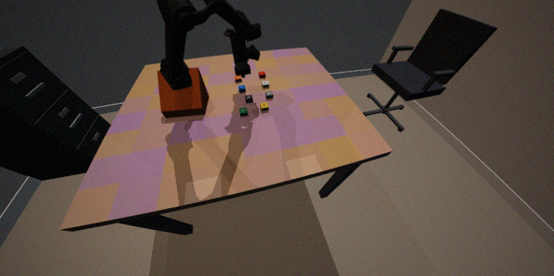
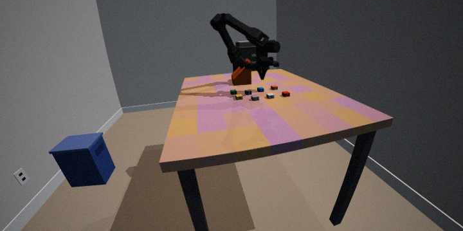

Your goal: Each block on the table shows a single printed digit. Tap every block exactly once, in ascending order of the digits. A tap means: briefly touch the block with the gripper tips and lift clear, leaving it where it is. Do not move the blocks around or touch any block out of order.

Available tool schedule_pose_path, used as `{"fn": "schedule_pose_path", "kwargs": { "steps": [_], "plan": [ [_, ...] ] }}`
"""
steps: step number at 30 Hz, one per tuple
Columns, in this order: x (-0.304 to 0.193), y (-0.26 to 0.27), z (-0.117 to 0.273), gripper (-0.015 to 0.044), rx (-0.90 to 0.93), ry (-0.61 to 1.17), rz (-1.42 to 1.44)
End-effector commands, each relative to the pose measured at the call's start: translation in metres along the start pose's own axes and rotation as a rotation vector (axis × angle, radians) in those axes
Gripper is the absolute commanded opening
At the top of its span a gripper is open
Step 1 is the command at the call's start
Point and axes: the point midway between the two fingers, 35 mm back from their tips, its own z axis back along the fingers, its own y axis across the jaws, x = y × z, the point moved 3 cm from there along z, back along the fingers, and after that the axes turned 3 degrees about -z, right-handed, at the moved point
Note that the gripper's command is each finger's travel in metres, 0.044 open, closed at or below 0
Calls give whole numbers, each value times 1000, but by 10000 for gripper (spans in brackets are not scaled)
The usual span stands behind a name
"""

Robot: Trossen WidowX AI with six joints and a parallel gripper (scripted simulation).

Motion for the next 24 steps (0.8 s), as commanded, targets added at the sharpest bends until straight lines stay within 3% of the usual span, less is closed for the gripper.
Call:
{"fn": "schedule_pose_path", "kwargs": {
  "steps": [1, 24],
  "plan": [
    [-8, -3, -28, 20, -15, 11, 14],
    [-9, -4, -58, 20, -17, 11, 14]
  ]
}}
